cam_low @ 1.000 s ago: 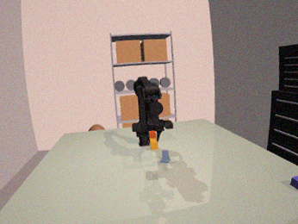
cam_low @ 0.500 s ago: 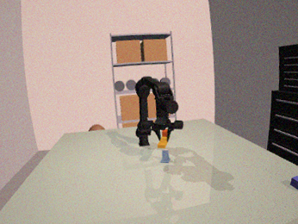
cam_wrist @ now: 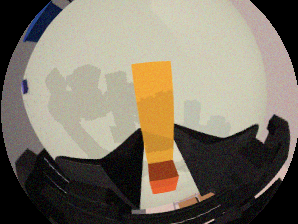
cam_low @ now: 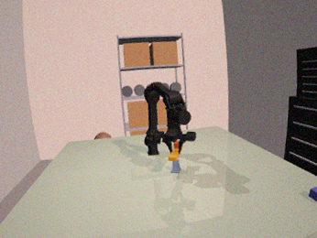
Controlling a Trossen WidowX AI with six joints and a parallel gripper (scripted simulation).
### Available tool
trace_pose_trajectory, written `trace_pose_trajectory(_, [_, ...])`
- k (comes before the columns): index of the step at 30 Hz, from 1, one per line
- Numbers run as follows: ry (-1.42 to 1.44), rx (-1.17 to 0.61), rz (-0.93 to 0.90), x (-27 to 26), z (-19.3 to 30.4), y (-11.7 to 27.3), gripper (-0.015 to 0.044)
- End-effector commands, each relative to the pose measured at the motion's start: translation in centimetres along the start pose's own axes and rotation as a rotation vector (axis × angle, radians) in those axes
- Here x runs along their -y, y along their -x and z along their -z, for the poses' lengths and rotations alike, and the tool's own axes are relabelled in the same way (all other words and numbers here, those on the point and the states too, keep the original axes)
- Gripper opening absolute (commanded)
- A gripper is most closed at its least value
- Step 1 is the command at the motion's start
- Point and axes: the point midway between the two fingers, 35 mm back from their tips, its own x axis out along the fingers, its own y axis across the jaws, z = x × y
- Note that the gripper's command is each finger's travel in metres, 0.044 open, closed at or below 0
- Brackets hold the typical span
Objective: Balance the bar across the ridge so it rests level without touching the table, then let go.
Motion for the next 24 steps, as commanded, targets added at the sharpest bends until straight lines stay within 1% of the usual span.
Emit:
trace_pose_trajectory(1, [-0.008, 0.004, 0.003, 0.2, -0.1, -0.6, 0.0000])
trace_pose_trajectory(12, [-0.010, 0.004, 0.003, 0.6, 0.0, -2.3, 0.0000])
trace_pose_trajectory(24, [-0.010, 0.004, 0.004, 0.6, 0.0, -2.4, 0.0000])
